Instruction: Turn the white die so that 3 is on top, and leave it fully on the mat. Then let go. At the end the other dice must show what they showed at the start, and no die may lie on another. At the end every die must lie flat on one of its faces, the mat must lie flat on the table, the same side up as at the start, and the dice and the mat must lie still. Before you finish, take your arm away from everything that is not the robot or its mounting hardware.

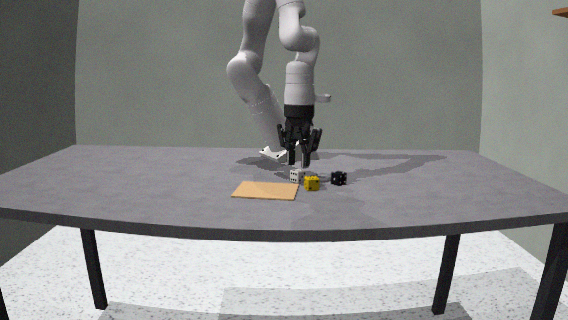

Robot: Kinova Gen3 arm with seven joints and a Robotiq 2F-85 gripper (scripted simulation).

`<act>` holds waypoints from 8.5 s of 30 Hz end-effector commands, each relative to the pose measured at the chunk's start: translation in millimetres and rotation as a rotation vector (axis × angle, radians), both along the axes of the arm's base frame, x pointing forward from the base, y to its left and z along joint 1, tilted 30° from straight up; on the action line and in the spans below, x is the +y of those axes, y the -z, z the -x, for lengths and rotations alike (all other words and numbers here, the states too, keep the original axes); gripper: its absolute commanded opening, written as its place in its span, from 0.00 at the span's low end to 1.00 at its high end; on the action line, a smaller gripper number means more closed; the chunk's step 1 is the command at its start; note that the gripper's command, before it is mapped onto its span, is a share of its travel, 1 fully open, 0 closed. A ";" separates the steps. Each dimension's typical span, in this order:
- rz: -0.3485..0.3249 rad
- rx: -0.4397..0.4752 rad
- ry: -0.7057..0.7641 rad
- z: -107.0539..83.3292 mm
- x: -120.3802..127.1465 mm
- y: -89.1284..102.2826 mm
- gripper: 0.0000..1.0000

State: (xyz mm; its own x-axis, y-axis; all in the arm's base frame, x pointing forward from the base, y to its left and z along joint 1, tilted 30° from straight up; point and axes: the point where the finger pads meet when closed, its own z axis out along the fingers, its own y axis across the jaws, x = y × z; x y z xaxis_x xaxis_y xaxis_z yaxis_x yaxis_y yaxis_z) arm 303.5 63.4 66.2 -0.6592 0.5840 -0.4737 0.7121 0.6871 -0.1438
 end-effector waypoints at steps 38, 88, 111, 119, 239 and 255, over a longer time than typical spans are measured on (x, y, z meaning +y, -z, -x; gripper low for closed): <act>-0.001 0.000 -0.001 -8.9 -15.2 31.3 0.46; -0.001 0.000 -0.001 -9.0 -15.4 31.6 0.26; -0.001 0.000 -0.001 -9.0 -15.3 31.5 0.26; -0.001 0.000 -0.001 -7.8 -13.2 27.3 0.26; 0.169 0.302 -0.610 -79.8 -34.5 -106.3 0.26; 0.169 0.302 -0.610 -95.4 -60.9 -53.4 0.26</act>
